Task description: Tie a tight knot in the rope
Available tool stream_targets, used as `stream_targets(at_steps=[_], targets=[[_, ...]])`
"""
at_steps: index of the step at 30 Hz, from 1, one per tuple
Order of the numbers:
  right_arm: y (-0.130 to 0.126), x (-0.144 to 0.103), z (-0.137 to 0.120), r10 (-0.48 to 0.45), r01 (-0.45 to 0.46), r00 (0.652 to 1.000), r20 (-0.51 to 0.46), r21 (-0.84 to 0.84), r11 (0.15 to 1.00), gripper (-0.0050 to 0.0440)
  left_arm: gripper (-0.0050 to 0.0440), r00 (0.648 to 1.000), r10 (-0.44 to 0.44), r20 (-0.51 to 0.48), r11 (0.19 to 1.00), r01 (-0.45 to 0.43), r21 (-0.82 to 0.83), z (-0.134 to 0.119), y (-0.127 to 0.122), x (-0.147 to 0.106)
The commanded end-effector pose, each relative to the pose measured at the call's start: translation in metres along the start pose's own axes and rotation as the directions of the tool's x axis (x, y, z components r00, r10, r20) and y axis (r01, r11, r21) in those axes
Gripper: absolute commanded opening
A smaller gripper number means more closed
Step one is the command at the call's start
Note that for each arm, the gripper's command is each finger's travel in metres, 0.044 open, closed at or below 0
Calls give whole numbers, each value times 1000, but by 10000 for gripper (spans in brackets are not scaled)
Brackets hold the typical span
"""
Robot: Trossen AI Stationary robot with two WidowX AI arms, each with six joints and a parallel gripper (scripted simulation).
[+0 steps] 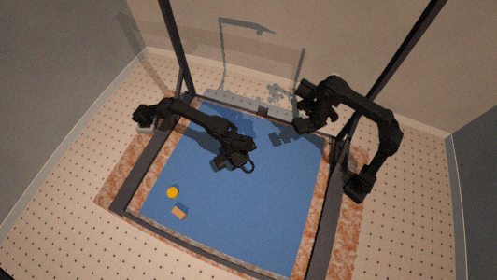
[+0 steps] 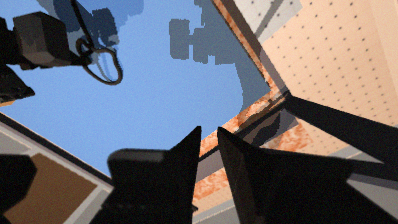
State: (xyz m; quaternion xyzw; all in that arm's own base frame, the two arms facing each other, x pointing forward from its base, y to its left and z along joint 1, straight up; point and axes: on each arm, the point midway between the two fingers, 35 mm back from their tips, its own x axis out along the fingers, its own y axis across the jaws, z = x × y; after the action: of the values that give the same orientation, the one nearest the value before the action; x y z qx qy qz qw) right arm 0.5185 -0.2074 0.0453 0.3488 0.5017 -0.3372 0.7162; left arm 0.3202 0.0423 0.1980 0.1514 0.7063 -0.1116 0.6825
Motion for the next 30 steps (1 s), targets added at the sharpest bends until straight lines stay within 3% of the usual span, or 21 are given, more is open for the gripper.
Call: stream_targets(at_steps=[1, 30], targets=[[3, -19, 7, 24, -24, 999, 26, 3, 1000, 35, 85, 1000, 15, 22, 1000, -15, -8, -2, 0, -8], [-16, -24, -1, -26, 26, 999, -41, 2, 1000, 35, 85, 1000, 15, 22, 1000, -15, -8, -2, 0, -8]])
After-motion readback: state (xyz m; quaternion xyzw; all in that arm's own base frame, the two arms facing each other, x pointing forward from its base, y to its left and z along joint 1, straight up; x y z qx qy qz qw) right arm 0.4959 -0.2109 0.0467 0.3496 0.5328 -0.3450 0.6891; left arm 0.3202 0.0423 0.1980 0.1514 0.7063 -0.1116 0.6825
